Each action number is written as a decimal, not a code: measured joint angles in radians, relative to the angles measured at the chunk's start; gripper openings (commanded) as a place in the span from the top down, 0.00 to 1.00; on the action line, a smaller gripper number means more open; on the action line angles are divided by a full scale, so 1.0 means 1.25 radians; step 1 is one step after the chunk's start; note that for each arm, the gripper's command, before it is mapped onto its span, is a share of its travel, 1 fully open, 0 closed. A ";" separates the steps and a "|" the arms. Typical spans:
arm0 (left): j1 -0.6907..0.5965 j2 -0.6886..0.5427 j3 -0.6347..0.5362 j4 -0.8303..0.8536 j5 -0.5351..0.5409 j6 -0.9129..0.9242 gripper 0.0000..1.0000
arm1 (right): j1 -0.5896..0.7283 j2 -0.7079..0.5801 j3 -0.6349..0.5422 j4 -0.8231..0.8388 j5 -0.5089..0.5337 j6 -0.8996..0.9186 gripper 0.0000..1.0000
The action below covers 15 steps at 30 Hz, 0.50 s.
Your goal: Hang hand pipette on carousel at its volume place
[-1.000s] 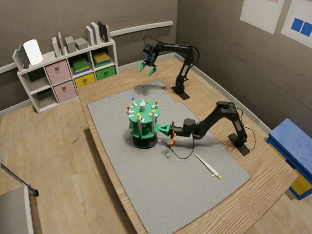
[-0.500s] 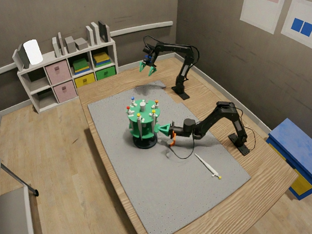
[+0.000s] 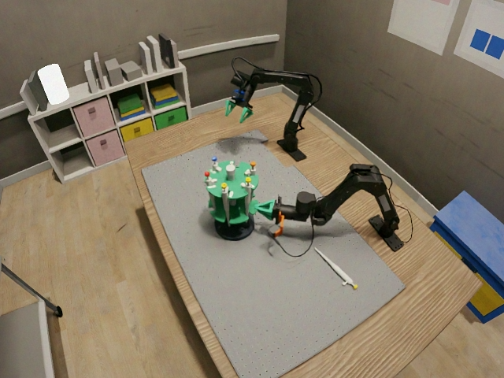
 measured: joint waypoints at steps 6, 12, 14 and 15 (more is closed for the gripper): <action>0.050 0.022 0.031 -0.001 0.128 0.000 1.00 | 0.000 0.000 0.000 0.000 0.000 0.000 0.00; 0.066 0.025 0.046 -0.022 0.172 0.000 1.00 | 0.000 0.000 0.000 0.000 0.000 0.000 0.00; 0.066 0.025 0.047 -0.023 0.173 0.000 1.00 | 0.000 0.000 0.000 0.000 0.000 0.000 0.00; 0.066 0.025 0.047 -0.023 0.173 0.000 1.00 | 0.000 0.000 0.000 0.000 0.000 0.000 0.00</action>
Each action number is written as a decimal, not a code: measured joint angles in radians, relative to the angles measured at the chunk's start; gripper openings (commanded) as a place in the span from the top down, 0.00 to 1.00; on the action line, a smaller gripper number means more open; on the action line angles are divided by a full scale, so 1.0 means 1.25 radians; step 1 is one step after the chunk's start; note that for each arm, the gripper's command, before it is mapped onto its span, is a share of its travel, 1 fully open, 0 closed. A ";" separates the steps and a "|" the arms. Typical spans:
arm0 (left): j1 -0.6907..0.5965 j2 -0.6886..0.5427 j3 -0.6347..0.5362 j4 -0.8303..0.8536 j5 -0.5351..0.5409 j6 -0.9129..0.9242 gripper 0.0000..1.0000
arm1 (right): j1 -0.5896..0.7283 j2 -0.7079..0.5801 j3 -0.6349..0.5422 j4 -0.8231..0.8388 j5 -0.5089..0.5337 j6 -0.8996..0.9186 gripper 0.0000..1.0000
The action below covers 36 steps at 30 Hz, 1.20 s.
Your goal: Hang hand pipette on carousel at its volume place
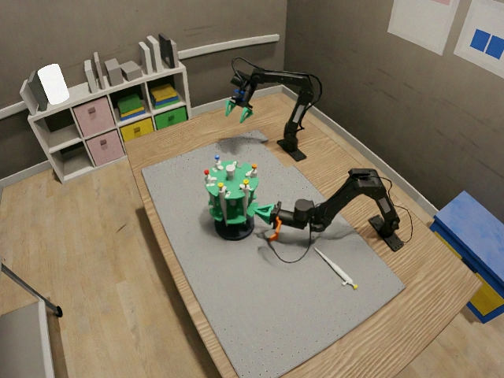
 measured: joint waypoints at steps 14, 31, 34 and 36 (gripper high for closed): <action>0.000 0.000 0.000 0.000 0.000 0.000 1.00 | 0.000 0.000 0.000 0.000 0.000 0.000 0.00; 0.000 0.000 0.000 0.000 0.000 0.000 1.00 | 0.000 0.000 0.000 0.000 0.000 0.000 0.00; 0.000 0.000 0.000 0.000 0.000 0.000 1.00 | 0.000 0.000 0.000 0.000 0.000 0.000 0.00; 0.006 0.005 0.008 0.001 0.019 0.000 1.00 | 0.000 0.000 0.000 0.000 0.000 0.000 0.00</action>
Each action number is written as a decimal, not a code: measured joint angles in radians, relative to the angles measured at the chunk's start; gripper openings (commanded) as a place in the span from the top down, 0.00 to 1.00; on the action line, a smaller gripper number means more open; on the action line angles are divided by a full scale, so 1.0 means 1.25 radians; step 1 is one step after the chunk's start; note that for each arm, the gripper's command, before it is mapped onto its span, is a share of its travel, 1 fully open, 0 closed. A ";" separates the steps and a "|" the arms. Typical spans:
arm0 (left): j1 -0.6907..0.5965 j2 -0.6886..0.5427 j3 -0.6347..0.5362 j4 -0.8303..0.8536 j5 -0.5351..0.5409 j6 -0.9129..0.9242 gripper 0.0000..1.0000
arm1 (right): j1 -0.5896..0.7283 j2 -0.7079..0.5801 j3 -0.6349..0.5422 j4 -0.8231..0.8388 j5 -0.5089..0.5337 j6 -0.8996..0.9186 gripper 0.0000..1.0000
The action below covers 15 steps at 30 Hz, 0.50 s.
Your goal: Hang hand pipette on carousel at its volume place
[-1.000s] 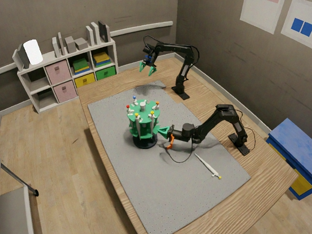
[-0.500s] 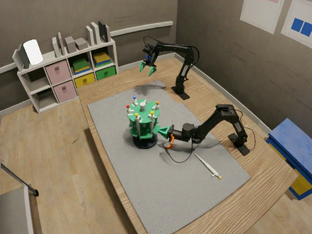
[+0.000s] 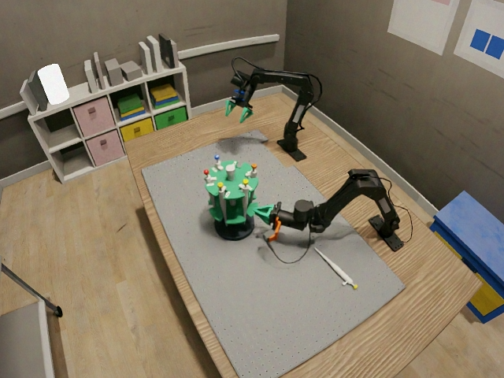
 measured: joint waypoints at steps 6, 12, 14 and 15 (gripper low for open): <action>0.046 0.037 0.059 -0.014 0.128 0.000 1.00 | 0.000 0.000 0.000 0.000 0.000 0.000 0.00; 0.053 0.039 0.074 -0.036 0.152 0.000 1.00 | 0.000 0.000 0.000 0.000 0.000 0.000 0.00; 0.053 0.039 0.074 -0.036 0.152 0.000 1.00 | 0.000 0.000 0.000 0.000 0.000 0.000 0.00; 0.053 0.039 0.074 -0.036 0.152 0.000 1.00 | 0.000 0.000 0.000 0.000 0.000 0.000 0.00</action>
